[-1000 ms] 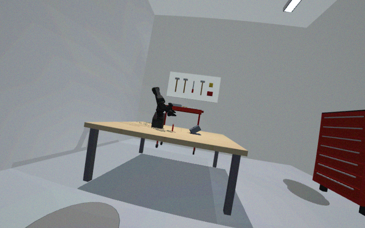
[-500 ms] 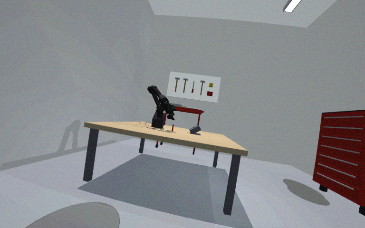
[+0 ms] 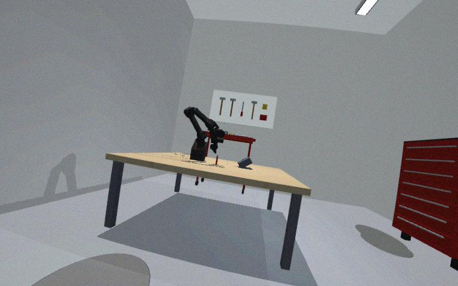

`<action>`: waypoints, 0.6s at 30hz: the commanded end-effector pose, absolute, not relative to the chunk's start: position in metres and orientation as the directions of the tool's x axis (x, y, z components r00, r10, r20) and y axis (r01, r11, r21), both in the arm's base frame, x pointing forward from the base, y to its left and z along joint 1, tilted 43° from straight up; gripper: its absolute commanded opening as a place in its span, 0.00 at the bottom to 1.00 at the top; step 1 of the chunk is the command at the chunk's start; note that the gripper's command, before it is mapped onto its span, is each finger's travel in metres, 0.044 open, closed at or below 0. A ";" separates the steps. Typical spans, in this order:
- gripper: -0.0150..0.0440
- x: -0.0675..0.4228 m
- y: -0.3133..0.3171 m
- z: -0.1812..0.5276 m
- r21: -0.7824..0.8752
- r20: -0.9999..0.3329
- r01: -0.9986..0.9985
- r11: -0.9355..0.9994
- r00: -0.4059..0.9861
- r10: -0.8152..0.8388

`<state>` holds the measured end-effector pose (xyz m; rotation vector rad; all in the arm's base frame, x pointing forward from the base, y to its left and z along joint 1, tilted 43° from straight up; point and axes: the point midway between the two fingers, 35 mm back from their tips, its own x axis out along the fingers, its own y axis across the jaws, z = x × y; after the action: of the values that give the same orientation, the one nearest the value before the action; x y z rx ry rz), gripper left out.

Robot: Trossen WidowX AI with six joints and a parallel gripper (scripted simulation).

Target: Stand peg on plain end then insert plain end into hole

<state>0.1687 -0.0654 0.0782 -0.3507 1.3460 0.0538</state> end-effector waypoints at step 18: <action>1.00 0.204 -0.077 0.106 -0.676 -0.731 -0.238 0.697 0.098 -0.675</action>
<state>0.1979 -0.0774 0.0998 -0.7444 1.4936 -0.3273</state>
